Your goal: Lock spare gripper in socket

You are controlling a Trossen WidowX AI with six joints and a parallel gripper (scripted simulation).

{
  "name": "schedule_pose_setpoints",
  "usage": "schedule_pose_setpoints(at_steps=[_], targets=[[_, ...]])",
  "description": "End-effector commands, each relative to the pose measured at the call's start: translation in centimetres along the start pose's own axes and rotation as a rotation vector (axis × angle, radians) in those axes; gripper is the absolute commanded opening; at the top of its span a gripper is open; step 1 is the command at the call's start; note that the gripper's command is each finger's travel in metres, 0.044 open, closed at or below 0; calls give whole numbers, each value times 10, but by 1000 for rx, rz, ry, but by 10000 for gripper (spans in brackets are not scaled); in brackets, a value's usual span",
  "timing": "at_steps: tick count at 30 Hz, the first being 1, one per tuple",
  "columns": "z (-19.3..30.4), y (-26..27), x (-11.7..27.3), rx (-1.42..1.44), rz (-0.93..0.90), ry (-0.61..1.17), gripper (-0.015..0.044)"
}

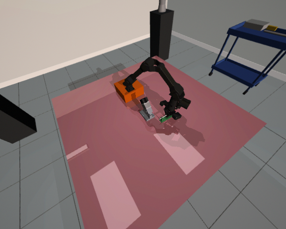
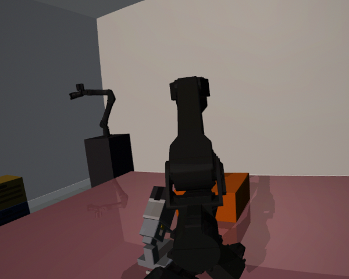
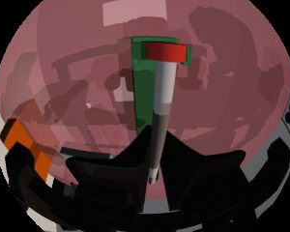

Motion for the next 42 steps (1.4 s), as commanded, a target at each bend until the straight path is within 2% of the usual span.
schedule_pose_setpoints(at_steps=[1, 9, 24, 42], targets=[[0, 0, -1, 7, -4, -2, 0], [1, -1, 5, 7, -4, -2, 0], [18, -3, 66, 7, -3, -2, 0], [18, 9, 66, 5, -3, 1, 0]])
Point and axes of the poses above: the point midway between the two fingers, 35 mm back from their tips, its own x axis back along the fingers, its own y axis across the jaws, z = x × y, the point moved 6 cm from there along x, back along the fingers, and after that the axes turned 6 degrees about -x, right-handed, at the moved point
